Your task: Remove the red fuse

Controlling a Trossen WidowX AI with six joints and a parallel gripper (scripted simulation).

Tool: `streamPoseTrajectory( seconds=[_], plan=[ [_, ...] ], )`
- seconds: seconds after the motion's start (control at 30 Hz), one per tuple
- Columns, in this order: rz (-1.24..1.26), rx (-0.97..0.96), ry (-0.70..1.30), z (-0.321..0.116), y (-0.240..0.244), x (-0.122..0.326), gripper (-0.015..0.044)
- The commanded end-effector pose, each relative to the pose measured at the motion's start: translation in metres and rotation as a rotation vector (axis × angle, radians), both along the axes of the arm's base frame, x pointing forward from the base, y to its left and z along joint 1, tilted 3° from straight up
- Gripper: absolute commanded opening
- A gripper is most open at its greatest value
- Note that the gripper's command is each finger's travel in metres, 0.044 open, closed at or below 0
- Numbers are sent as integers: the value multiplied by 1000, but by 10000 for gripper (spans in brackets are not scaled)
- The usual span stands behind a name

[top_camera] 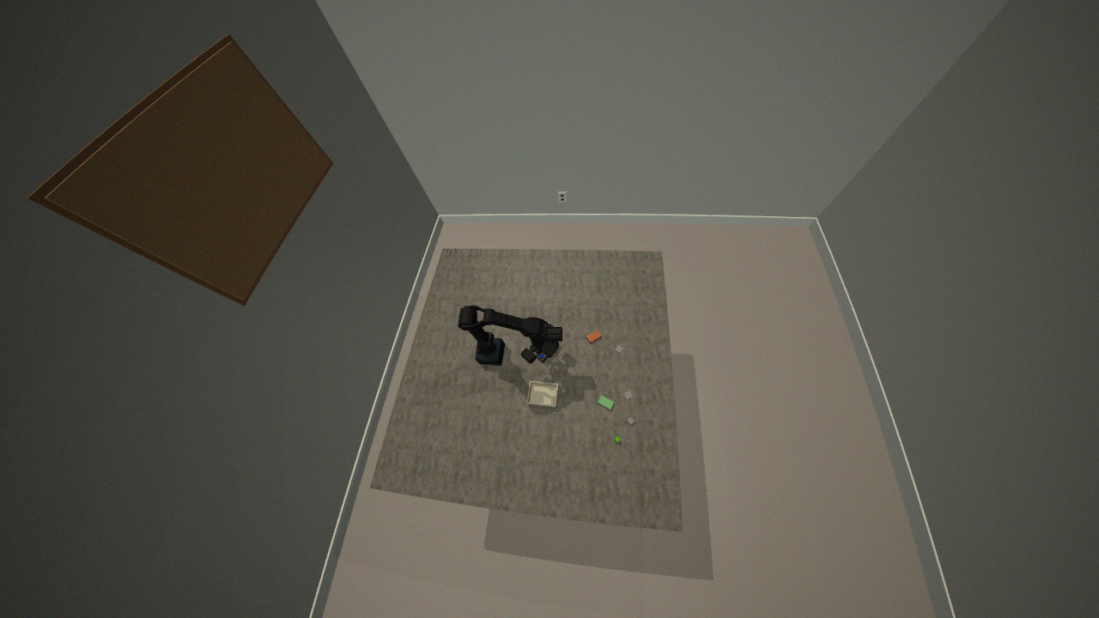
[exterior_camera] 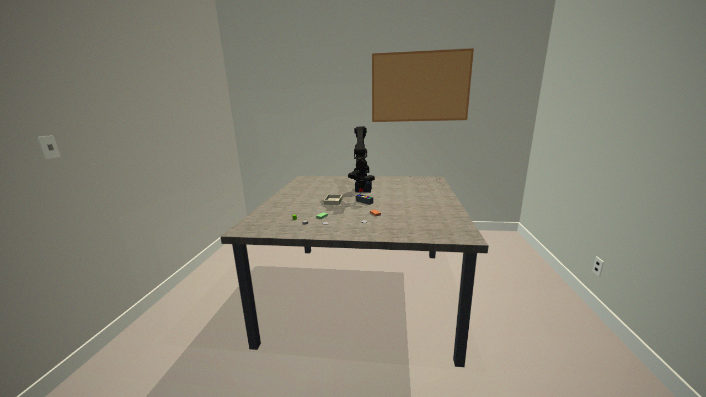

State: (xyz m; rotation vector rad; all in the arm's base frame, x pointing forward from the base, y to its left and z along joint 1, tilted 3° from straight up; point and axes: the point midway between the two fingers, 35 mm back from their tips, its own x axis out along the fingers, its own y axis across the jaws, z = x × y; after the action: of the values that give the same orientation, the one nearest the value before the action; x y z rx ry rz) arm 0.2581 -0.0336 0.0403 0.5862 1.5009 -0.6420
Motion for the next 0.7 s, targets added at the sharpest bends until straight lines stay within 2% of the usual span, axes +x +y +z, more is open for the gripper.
streamPoseTrajectory(
  seconds=[0.0, 0.3, 0.67],
  plan=[
    [-6, -6, -17, 10, -1, 3, 0],
    [-6, -6, -17, 11, -4, 3, 0],
    [-6, -10, -19, 15, -58, 11, 0]
  ],
)
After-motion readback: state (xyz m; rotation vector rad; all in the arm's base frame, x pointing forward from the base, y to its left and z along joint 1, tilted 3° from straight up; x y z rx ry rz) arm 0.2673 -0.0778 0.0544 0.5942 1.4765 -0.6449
